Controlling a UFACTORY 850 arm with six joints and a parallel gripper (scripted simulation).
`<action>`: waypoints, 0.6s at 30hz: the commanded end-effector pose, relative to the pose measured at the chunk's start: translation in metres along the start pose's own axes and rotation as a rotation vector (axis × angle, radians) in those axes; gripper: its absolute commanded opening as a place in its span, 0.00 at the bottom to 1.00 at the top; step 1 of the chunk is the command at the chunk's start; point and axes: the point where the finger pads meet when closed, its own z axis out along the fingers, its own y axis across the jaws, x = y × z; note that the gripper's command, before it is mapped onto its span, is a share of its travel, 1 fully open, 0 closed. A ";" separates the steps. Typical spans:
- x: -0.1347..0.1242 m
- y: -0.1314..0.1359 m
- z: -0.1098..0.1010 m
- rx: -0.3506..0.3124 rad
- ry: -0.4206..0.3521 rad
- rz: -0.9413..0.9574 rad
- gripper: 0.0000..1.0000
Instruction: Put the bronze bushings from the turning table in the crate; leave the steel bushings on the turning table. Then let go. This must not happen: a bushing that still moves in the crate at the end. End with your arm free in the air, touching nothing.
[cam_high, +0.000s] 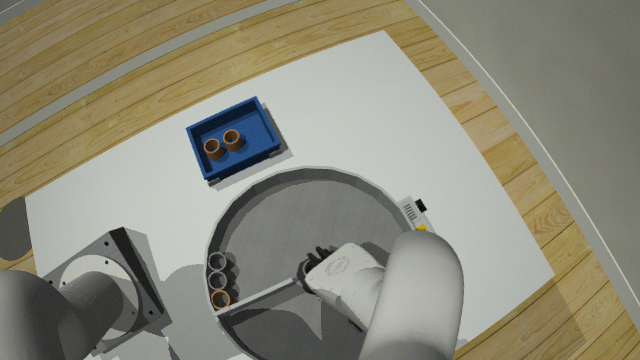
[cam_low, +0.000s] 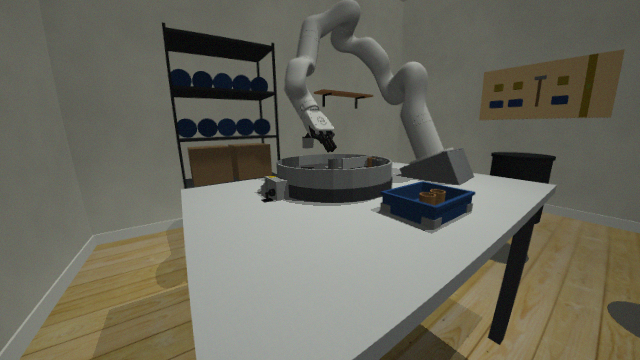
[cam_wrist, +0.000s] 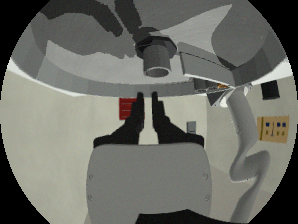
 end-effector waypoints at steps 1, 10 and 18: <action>0.000 -0.001 -0.001 0.001 0.001 -0.001 0.12; 0.000 0.000 0.000 0.001 0.001 -0.001 0.09; -0.018 0.067 0.015 0.000 0.001 0.000 0.09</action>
